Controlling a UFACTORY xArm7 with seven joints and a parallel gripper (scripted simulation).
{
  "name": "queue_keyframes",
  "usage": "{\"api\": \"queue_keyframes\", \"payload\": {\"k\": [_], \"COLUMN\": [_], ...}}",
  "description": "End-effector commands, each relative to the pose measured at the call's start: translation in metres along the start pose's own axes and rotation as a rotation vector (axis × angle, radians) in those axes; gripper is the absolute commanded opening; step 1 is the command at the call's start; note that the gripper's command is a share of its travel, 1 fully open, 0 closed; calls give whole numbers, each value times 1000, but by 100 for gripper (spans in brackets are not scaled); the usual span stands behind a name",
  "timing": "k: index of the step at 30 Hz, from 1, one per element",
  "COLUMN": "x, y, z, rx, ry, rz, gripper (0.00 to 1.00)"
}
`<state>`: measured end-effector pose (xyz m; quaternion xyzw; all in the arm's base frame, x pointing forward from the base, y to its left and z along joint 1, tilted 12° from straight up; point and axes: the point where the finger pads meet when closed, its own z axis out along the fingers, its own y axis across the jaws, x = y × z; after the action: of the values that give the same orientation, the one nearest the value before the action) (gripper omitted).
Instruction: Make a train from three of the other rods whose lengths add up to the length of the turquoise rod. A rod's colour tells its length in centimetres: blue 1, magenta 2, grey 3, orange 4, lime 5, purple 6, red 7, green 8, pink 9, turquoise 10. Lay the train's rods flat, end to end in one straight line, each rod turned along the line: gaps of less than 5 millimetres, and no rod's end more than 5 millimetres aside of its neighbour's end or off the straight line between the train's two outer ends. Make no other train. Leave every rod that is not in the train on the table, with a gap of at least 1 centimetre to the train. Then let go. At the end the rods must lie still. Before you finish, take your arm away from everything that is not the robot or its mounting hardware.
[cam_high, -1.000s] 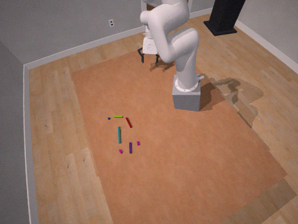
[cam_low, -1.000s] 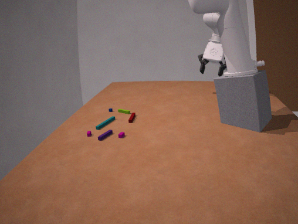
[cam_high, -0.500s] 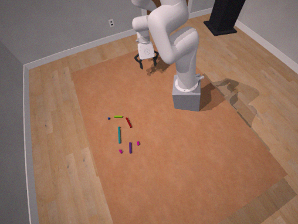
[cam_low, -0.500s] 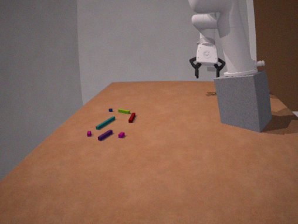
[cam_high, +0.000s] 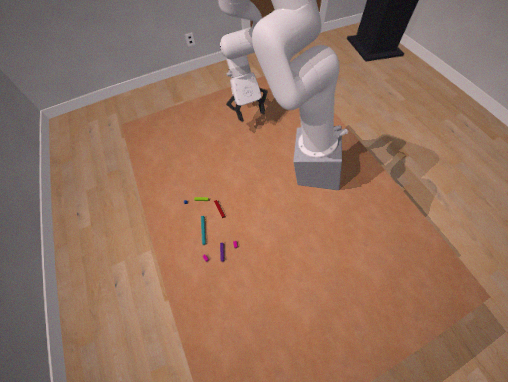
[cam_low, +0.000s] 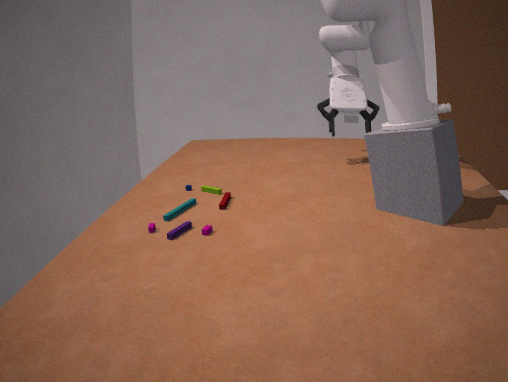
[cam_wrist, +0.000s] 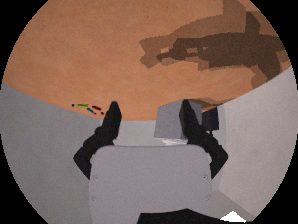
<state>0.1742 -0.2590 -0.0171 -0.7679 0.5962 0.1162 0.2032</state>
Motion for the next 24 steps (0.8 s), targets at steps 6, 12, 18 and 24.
{"api": "queue_keyframes", "payload": {"k": [6, 12, 18, 24], "x": [0, 0, 0, 0], "y": [-9, -15, -19, -19], "z": [4, 7, 9, 9], "rx": [-87, -132, -159, -159], "ry": [16, 24, 29, 29], "rz": [-125, -197, -242, -242], "gripper": [100, 100, 100, 100]}}
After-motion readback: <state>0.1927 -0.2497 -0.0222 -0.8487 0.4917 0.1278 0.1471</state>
